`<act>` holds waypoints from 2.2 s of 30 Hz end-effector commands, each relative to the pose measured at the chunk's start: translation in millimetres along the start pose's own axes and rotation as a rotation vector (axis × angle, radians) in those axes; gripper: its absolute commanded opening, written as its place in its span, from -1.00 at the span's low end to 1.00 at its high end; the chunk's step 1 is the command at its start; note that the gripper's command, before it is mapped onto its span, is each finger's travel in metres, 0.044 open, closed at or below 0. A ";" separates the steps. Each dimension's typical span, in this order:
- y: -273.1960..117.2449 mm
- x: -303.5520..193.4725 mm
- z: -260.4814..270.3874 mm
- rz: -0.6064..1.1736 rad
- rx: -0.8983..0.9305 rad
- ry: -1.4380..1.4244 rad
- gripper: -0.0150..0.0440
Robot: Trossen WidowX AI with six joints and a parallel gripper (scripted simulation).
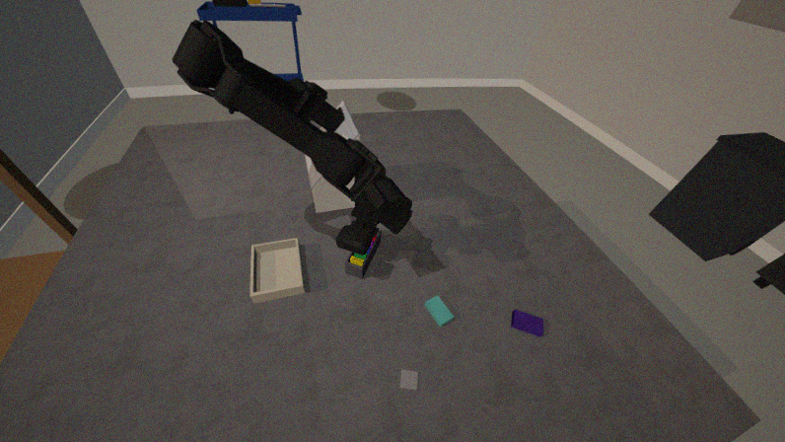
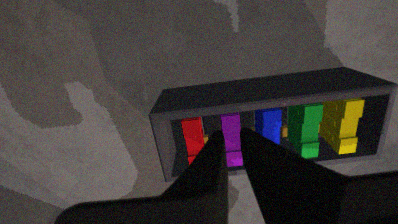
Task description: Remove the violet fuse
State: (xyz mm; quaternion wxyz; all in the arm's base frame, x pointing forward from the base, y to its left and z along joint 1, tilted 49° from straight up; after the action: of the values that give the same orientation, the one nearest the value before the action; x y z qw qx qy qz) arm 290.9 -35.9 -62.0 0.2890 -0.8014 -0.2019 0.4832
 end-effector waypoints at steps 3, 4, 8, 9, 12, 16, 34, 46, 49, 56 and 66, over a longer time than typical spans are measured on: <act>-0.1 0.0 0.0 0.000 0.000 0.000 -0.49; -0.4 0.0 0.0 0.000 0.000 0.000 -0.49; -2.2 0.1 -0.1 0.000 0.000 0.000 -0.49; -2.7 0.1 -0.1 0.000 0.000 0.000 -0.49; -4.1 0.2 -0.2 0.000 0.000 0.000 -0.49; -6.0 0.3 -0.2 0.000 0.000 0.000 -0.49; -14.8 0.7 -0.4 -0.001 0.000 -0.001 -0.49; -20.6 0.7 -0.4 -0.001 0.000 -0.001 -0.49; -22.1 0.7 -0.4 -0.001 0.000 -0.001 -0.49; -25.6 0.7 -0.4 0.000 -0.001 -0.001 -0.49; -30.5 0.6 -0.3 0.000 -0.001 -0.002 -0.49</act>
State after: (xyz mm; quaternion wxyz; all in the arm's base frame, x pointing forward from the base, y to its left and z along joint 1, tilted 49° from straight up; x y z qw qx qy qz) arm 290.2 -13.9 -42.9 0.2867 -0.8011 -0.2026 0.4848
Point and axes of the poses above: the point midway between the two fingers, 35 mm back from their tips, its own y axis out along the fingers, its own z axis across the jaws, x = y × z, the point moved 4 cm from there along -y, back along the fingers, and after that the axes turned 9 degrees about -y, right-handed, at the moved point
